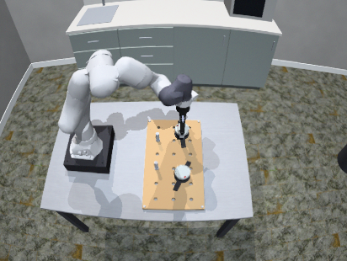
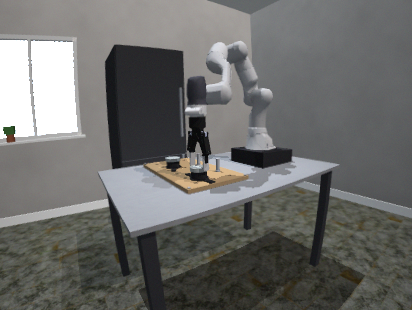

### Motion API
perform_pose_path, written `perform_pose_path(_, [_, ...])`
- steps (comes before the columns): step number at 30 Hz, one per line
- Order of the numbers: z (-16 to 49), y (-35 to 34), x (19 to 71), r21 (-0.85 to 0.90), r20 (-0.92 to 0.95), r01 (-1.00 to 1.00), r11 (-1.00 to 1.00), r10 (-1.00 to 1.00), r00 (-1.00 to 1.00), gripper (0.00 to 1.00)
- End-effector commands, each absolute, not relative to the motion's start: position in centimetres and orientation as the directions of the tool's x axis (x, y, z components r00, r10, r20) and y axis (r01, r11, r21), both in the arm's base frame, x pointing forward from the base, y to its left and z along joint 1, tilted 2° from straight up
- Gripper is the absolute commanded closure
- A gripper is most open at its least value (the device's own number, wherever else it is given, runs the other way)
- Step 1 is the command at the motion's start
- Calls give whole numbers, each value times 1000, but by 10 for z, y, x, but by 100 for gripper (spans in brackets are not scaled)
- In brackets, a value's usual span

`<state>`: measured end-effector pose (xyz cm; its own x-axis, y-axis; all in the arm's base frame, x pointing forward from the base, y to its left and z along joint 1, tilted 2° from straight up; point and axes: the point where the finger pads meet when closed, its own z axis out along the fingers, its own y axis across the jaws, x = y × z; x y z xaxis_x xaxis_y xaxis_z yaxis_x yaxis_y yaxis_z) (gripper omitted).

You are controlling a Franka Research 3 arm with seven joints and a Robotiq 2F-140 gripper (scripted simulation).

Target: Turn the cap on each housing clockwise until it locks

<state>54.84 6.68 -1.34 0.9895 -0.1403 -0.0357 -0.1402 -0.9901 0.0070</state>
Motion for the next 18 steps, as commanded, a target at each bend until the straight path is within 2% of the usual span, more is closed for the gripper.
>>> perform_pose_path(1, [-13,68,550,6,-31,-144,-990,-144,989,22])
perform_pose_path(16, [-13,68,550,6,-31,-144,-990,-144,989,22])
perform_pose_path(17, [-13,68,550,6,-31,-144,-990,-144,989,90])
perform_pose_path(18, [-13,68,550,6,-31,-144,-990,-144,989,90])
